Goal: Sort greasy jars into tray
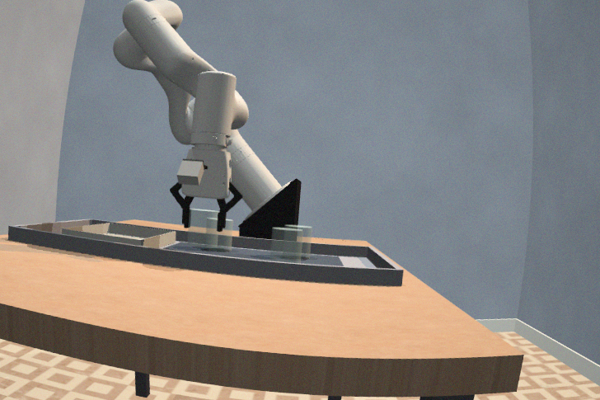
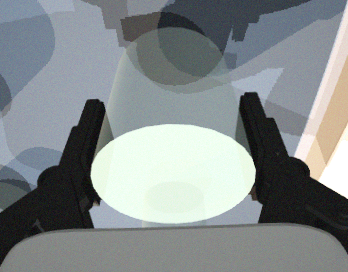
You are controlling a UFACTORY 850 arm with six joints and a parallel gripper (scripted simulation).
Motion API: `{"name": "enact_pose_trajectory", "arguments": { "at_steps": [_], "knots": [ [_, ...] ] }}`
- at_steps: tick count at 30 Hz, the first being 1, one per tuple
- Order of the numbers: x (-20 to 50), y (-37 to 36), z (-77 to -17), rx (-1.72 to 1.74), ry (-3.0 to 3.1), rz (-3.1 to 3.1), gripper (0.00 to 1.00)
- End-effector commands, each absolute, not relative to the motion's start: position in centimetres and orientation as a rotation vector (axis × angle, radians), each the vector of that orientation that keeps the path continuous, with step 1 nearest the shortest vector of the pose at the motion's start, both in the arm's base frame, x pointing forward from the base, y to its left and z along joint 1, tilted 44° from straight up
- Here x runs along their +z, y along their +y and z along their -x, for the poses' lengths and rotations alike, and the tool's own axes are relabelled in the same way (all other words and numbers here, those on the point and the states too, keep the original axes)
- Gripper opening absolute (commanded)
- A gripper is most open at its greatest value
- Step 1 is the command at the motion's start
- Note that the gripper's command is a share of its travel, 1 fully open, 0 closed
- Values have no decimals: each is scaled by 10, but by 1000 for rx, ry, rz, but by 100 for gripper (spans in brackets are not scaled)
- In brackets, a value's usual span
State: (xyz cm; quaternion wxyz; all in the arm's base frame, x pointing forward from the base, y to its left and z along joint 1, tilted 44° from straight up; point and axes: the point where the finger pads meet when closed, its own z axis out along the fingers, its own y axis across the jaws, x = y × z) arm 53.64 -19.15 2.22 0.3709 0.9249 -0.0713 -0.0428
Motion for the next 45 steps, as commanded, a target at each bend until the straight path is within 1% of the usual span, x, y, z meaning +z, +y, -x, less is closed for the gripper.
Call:
{"name": "enact_pose_trajectory", "arguments": {
  "at_steps": [1,45],
  "knots": [
    [30,-185,-538,-108,-183,-2372,0],
    [102,-116,-552,-108,-183,-2372,0]
  ]
}}
